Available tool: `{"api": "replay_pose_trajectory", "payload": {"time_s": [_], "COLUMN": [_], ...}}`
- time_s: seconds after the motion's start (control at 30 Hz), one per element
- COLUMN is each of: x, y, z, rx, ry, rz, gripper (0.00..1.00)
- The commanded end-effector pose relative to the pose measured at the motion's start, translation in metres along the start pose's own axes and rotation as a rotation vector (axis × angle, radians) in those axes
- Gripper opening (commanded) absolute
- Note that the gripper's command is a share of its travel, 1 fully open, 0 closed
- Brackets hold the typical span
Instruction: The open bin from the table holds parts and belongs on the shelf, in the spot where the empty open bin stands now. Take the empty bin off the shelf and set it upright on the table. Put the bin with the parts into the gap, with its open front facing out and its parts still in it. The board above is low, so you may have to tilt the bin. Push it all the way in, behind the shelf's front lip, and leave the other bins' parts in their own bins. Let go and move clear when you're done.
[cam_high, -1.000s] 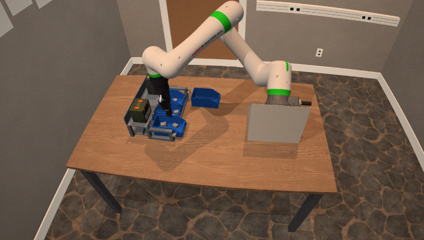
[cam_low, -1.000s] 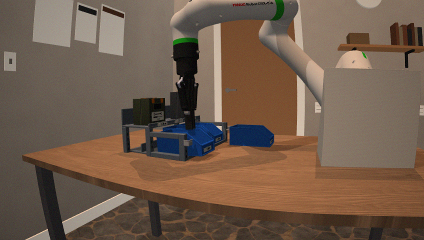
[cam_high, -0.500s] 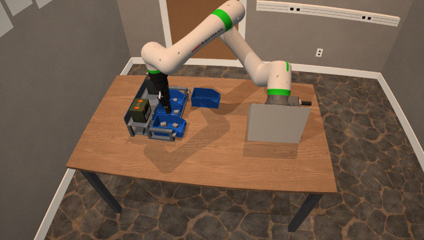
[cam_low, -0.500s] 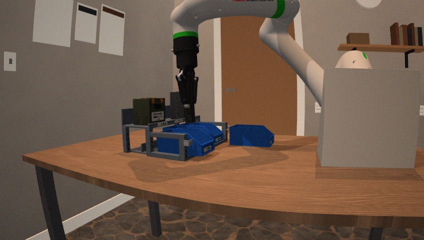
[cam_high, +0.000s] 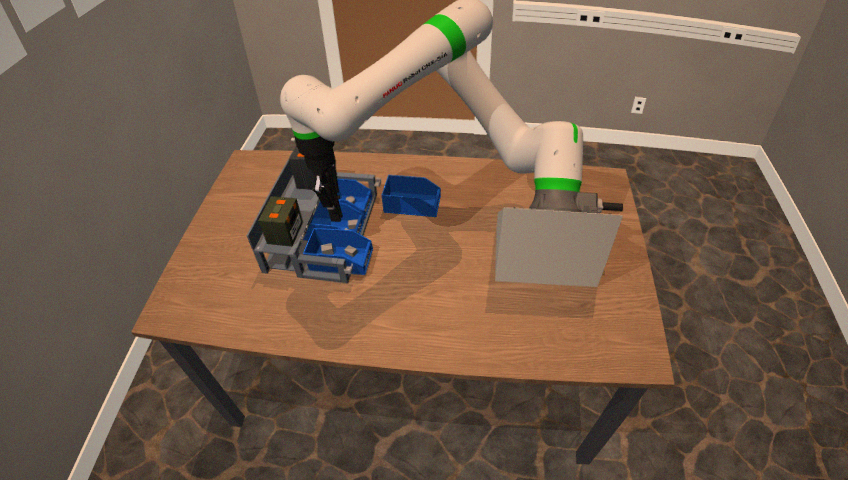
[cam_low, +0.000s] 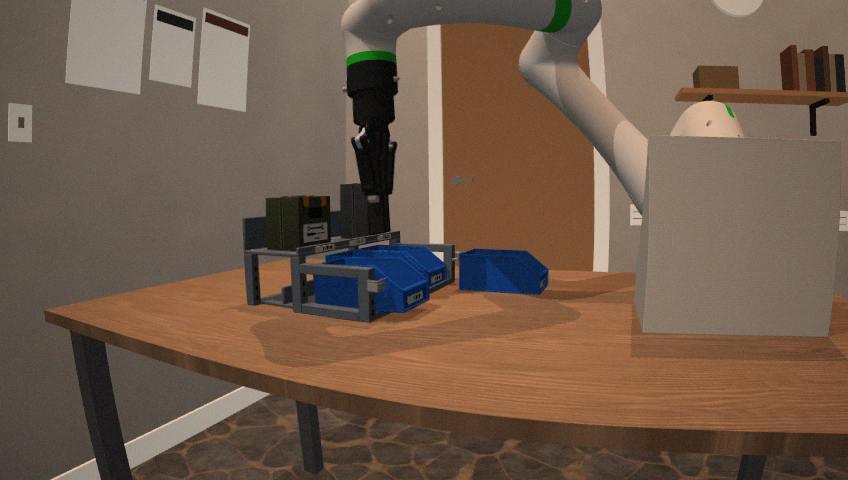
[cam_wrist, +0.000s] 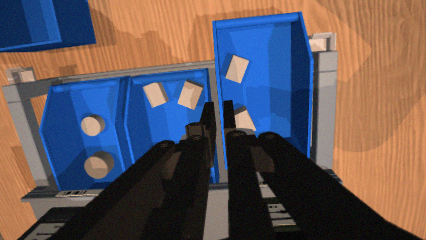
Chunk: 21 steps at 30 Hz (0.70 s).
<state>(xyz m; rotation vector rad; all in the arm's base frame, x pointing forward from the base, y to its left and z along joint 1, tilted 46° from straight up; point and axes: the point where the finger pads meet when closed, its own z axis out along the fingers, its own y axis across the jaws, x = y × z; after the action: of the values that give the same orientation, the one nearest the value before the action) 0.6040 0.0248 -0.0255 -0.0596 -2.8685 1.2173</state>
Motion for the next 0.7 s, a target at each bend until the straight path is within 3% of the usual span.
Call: {"api": "replay_pose_trajectory", "payload": {"time_s": [0.0,0.67], "x": [0.0,0.001], "y": [0.0,0.0], "z": [-0.006,-0.023], "rx": [-0.001,-0.001], "ry": [-0.002,-0.002], "rz": [0.0,0.0], "gripper": [0.15,0.15]}}
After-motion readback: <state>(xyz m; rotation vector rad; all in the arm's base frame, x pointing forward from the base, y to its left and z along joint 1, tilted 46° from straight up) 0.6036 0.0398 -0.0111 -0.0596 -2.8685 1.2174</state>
